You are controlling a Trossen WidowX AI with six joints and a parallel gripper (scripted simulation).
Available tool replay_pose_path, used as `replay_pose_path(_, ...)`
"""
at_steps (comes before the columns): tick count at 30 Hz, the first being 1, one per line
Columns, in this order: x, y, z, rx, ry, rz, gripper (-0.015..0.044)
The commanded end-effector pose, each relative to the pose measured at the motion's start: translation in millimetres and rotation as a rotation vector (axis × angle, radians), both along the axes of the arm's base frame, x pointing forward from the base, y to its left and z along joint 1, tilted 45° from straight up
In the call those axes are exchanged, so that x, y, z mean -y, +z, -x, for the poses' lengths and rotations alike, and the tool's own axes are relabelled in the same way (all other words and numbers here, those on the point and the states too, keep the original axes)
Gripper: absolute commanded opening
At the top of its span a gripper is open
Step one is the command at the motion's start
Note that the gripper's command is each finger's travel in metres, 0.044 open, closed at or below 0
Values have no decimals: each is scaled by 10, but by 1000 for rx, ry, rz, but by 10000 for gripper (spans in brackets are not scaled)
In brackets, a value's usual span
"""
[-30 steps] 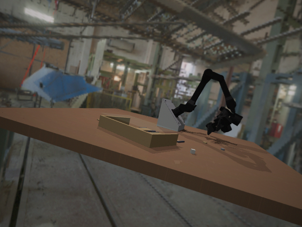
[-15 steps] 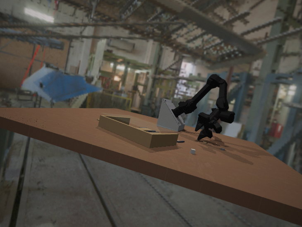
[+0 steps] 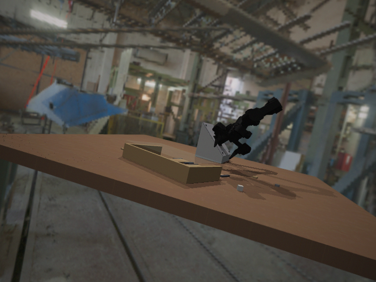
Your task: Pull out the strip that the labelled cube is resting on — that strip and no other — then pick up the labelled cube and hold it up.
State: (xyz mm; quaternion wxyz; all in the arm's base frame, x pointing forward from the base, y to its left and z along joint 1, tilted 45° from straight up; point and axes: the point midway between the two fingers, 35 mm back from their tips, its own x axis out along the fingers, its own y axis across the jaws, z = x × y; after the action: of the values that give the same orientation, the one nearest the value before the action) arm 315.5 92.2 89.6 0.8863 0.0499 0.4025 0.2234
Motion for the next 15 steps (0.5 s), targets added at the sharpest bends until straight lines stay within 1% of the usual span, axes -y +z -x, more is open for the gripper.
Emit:
replay_pose_path(1,336,-78,-70,-20,-108,-133,400)
replay_pose_path(6,882,-90,-118,4,-258,-320,400)
replay_pose_path(11,1434,-70,-22,57,-390,-494,400)
replay_pose_path(13,1573,-61,27,75,-421,-537,400)
replay_pose_path(15,1590,-60,34,78,-425,-543,400)
